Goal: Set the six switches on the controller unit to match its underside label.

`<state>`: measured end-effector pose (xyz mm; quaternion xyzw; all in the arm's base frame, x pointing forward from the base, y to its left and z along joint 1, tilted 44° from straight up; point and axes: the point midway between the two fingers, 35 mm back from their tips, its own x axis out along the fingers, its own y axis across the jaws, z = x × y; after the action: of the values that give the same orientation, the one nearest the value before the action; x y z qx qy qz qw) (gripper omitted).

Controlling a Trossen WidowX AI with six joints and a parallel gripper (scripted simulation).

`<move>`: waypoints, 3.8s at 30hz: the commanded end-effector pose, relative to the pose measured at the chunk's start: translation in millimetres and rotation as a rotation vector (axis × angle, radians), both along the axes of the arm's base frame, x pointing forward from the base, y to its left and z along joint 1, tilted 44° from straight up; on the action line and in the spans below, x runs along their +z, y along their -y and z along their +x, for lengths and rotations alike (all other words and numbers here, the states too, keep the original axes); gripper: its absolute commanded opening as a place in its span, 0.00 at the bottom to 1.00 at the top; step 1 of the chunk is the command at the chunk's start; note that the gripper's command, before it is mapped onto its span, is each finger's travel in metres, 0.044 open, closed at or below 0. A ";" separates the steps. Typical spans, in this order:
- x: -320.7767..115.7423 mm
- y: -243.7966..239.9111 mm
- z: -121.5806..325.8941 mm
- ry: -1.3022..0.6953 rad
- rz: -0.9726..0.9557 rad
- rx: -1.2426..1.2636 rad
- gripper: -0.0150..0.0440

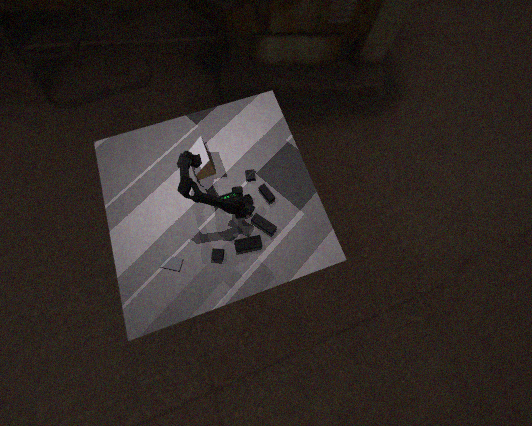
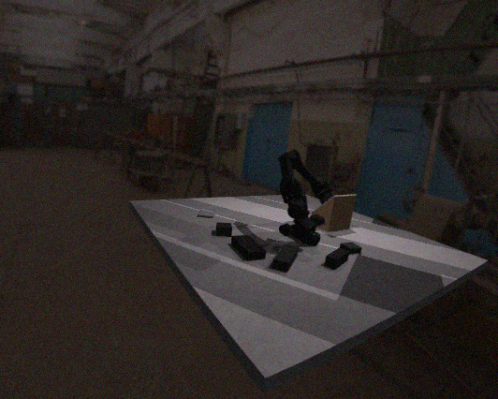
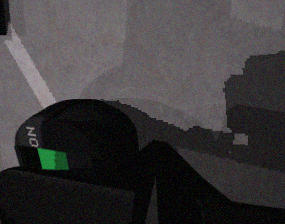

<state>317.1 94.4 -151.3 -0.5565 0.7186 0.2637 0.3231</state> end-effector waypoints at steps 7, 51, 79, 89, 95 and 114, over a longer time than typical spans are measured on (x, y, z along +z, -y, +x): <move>-3.3 2.9 -14.6 -0.021 -0.007 -0.006 0.25; 48.9 -29.9 23.8 -0.009 -0.001 0.031 0.25; 84.5 6.9 -55.6 0.103 -0.004 0.432 0.25; 94.3 33.5 -92.8 0.143 -0.023 0.565 0.25; 98.8 52.2 -115.4 0.166 -0.039 0.639 0.25; 95.8 37.8 -109.3 0.137 -0.043 0.620 0.48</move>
<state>201.3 44.6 -52.6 -0.7774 0.4903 0.2936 0.2629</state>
